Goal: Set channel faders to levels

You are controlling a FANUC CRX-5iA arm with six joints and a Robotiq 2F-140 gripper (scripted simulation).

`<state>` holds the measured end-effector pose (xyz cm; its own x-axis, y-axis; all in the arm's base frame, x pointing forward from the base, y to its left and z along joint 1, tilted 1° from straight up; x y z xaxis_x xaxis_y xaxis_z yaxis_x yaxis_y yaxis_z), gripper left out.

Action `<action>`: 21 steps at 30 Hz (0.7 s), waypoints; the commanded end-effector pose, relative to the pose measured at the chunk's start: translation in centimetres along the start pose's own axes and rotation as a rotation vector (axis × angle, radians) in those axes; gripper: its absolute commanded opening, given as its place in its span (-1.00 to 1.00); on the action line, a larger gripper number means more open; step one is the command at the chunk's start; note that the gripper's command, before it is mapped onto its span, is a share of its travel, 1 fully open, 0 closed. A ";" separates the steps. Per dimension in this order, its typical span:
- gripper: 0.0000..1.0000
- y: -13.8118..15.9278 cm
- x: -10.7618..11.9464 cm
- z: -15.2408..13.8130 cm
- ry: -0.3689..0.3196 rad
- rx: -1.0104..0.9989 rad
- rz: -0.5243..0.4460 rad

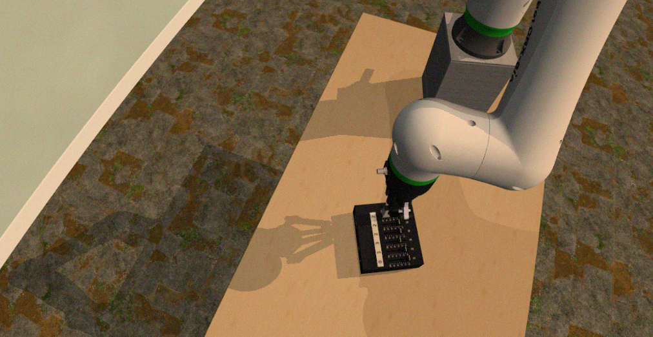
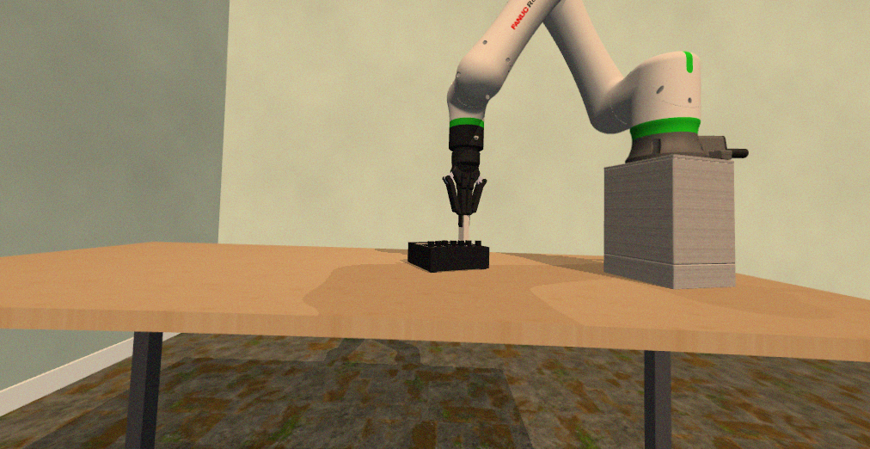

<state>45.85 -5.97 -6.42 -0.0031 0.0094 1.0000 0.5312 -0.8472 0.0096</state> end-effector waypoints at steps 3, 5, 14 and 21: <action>-1.00 0.0 0.6 0.0 0.000 0.000 0.000; -1.00 0.0 1.2 0.0 0.000 0.000 0.000; -1.00 0.0 3.4 0.0 0.000 0.000 0.000; -1.00 0.0 3.5 0.0 0.000 0.000 0.000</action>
<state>45.84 -5.94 -2.89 -0.0029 0.0094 1.0000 0.5312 -0.8472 0.0095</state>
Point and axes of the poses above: the point where the finger pads meet when closed, its own x axis back along the fingers, its own z axis across the jaws, y = z × x, the point moved 10 cm from there along x, back along the fingers, and after that the axes turned 3 degrees about x, right-handed, at the moved point
